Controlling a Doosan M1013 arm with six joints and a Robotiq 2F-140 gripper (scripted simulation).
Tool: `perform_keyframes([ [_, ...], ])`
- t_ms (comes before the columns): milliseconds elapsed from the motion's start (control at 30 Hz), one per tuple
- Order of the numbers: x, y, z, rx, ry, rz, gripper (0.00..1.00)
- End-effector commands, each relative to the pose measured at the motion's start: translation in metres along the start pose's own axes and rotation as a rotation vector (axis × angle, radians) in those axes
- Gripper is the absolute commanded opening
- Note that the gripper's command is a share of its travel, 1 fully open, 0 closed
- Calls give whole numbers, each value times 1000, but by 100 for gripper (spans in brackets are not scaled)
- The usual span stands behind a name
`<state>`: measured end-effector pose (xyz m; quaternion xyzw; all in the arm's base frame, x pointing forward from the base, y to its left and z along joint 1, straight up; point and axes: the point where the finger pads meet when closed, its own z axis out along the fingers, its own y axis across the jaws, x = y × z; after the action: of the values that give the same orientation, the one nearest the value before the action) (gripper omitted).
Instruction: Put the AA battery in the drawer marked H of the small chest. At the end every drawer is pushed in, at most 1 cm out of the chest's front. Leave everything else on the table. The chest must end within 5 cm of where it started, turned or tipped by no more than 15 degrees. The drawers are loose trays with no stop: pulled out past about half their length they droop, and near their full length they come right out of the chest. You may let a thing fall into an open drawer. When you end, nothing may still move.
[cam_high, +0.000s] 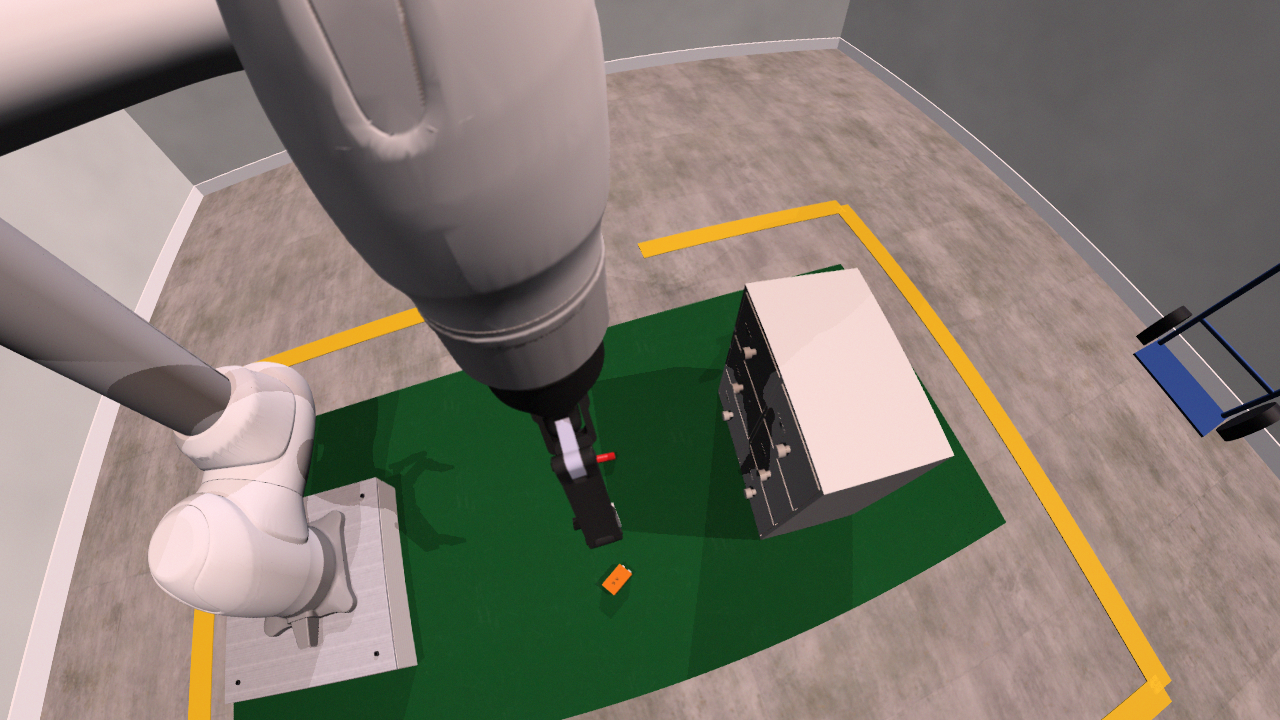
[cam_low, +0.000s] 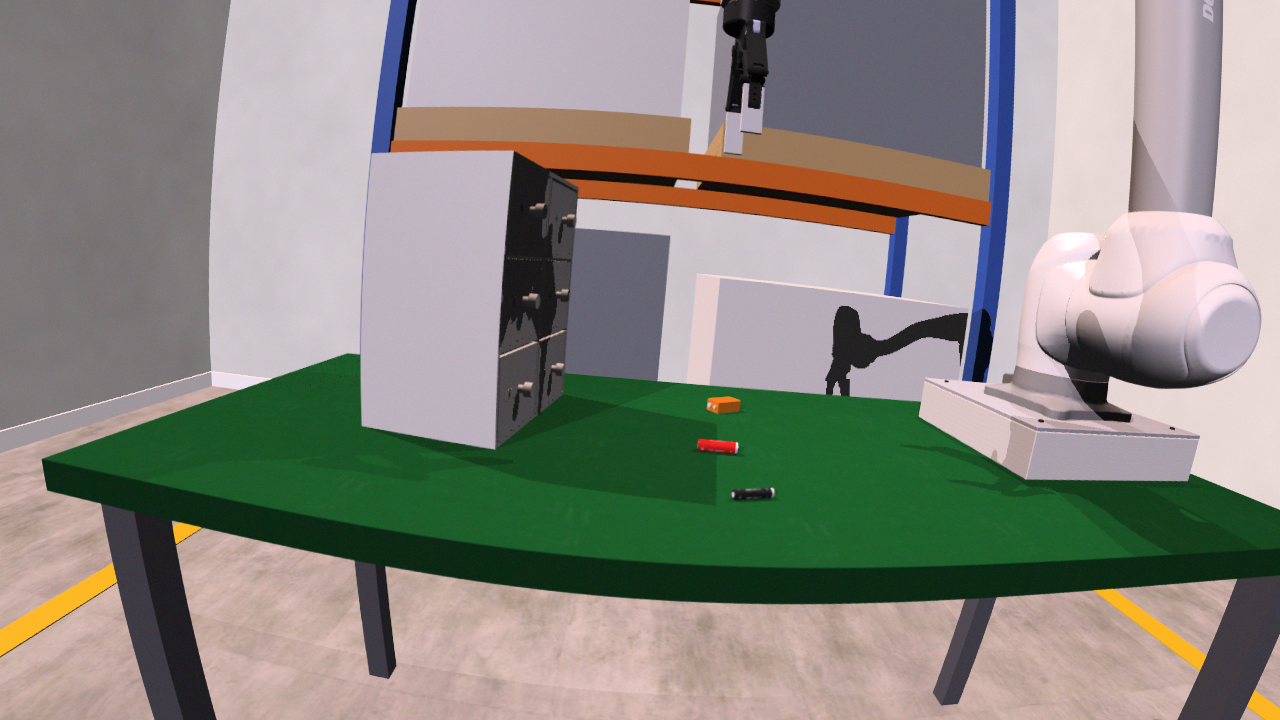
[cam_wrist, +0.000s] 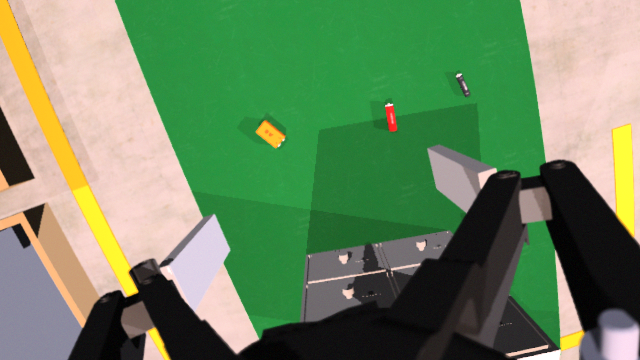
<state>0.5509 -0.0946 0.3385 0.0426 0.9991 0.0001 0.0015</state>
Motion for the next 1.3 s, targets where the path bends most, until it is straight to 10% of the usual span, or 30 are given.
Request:
perform_keyframes([
  [0, 0, 0, 0, 0, 0, 0, 100],
  [833, -1, 0, 2, 0, 0, -37, 100],
  [1267, -21, 4, 36, 3, 1, -639, 100],
])
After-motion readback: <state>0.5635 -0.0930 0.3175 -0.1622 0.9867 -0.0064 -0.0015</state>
